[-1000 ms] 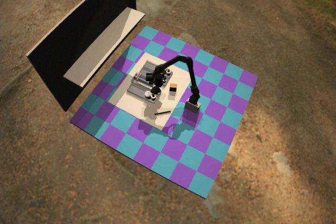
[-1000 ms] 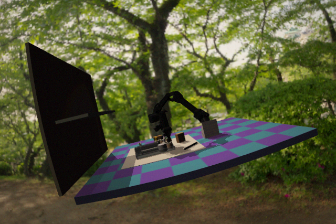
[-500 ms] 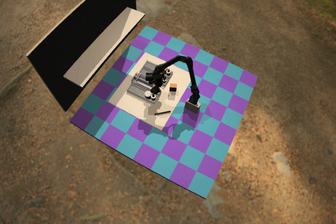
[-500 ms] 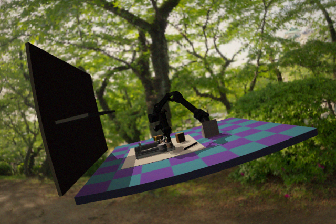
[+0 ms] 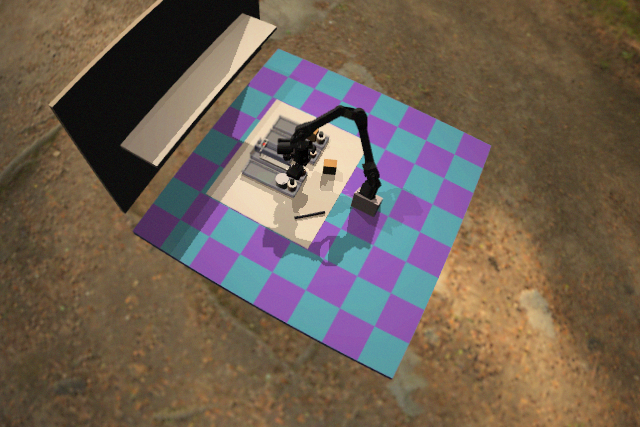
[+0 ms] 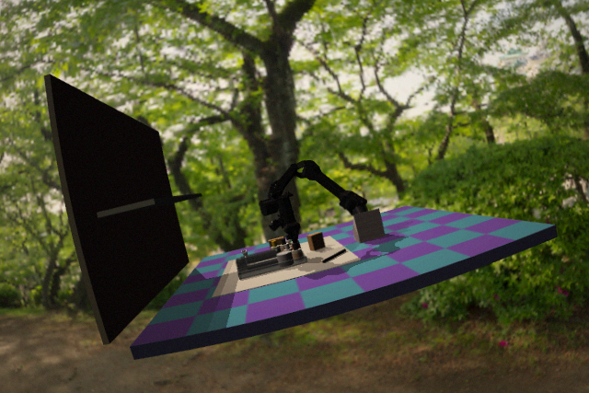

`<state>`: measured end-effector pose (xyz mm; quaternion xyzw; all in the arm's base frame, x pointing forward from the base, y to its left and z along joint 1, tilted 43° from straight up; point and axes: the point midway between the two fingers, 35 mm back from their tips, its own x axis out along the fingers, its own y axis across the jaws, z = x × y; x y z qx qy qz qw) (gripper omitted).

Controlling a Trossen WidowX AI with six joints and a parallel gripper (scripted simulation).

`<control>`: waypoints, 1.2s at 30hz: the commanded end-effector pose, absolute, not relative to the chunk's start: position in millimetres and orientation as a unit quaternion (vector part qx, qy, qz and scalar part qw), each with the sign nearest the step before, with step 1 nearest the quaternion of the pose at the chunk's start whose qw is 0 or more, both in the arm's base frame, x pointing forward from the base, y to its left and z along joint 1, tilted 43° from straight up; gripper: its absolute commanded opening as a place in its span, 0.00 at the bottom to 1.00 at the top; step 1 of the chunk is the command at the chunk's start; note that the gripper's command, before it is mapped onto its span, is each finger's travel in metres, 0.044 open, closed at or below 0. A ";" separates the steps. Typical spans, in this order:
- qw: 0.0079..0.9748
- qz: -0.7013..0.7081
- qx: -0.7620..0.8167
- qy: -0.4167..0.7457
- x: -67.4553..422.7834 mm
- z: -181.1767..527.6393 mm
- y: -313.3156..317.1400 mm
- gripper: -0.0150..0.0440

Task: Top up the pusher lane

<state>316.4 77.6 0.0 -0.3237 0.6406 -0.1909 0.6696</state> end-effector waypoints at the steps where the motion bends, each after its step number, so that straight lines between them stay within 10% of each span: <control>1: 0.682 -0.192 -0.320 0.629 325.5 2.8 80.4 0.25; 36: 0.682 -0.192 -0.320 0.629 330.2 2.7 81.1 0.25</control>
